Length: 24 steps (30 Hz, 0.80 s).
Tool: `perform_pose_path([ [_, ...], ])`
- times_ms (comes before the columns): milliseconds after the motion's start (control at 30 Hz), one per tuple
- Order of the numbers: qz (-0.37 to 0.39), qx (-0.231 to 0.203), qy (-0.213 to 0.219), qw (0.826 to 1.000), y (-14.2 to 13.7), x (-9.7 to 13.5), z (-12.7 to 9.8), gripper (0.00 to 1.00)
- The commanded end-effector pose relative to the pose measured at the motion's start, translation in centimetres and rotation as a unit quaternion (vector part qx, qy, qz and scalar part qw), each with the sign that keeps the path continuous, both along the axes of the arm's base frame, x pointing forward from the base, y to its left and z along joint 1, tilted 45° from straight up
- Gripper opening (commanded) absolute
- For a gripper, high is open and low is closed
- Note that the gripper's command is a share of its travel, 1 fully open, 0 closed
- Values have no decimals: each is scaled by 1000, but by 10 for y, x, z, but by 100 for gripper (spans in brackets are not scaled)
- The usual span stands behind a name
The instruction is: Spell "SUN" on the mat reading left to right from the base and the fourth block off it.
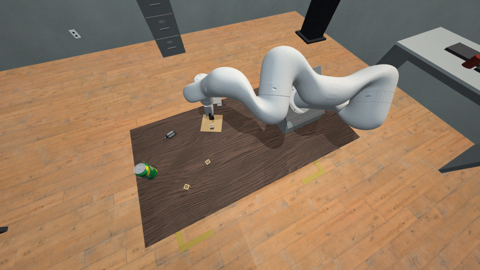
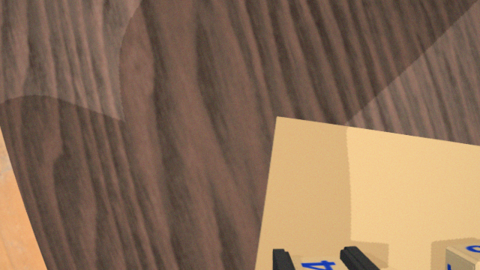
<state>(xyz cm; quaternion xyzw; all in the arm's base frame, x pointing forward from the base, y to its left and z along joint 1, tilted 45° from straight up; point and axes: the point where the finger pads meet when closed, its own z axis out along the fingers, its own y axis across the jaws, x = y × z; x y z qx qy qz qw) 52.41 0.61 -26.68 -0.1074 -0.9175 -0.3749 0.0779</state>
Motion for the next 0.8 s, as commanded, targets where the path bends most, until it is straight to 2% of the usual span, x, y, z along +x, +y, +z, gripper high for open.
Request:
perform_pose_path([
  [0,0,0,-1,1000,0,1,0,23],
  [767,0,0,-1,1000,2,1,-2,23],
])
